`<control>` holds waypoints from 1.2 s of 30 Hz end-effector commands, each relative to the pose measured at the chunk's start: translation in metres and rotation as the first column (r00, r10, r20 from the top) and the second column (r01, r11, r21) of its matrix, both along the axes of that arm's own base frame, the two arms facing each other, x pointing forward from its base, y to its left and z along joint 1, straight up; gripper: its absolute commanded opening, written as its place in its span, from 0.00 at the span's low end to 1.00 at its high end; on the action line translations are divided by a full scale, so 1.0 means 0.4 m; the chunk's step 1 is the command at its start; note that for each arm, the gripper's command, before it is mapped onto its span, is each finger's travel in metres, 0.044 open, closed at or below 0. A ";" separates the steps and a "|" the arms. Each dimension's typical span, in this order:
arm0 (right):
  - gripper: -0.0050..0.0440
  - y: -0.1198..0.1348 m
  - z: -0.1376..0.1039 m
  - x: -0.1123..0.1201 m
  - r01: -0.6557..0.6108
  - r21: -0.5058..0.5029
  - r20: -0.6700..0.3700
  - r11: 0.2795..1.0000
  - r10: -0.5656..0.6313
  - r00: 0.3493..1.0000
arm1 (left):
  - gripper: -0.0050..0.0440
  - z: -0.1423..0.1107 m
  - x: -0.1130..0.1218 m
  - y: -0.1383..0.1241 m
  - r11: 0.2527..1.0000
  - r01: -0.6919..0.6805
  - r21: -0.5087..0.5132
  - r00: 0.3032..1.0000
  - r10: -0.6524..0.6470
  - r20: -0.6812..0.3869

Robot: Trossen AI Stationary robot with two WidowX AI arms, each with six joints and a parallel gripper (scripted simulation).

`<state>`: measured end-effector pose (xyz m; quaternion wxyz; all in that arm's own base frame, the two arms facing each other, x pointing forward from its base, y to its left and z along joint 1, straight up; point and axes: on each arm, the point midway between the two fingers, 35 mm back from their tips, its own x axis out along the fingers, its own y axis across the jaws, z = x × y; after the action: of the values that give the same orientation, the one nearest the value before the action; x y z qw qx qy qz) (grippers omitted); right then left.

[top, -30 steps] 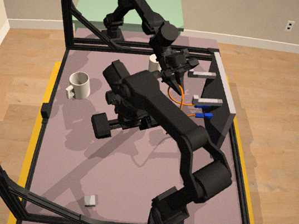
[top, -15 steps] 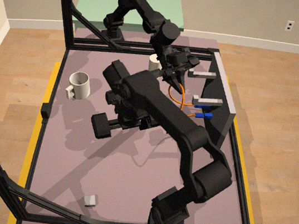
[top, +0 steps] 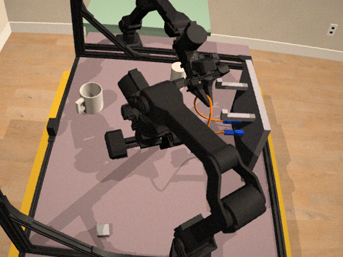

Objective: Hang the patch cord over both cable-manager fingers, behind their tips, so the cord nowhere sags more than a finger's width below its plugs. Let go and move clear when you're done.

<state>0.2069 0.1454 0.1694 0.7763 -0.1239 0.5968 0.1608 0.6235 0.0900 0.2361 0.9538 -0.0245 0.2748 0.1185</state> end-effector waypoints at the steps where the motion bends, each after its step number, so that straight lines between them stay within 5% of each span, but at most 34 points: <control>1: 1.00 0.002 0.016 0.000 0.001 0.014 0.018 1.000 -0.001 1.000 | 0.15 0.041 -0.002 0.005 1.000 -0.004 -0.003 0.999 0.004 0.032; 36: 1.00 0.002 0.016 0.000 0.001 0.014 0.018 1.000 -0.001 1.000 | 0.15 0.050 -0.007 0.012 1.000 -0.010 -0.017 1.000 0.011 0.029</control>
<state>0.2069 0.1454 0.1694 0.7763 -0.1238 0.5968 0.1608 0.6215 0.0932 0.2408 0.9529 -0.0333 0.2764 0.1203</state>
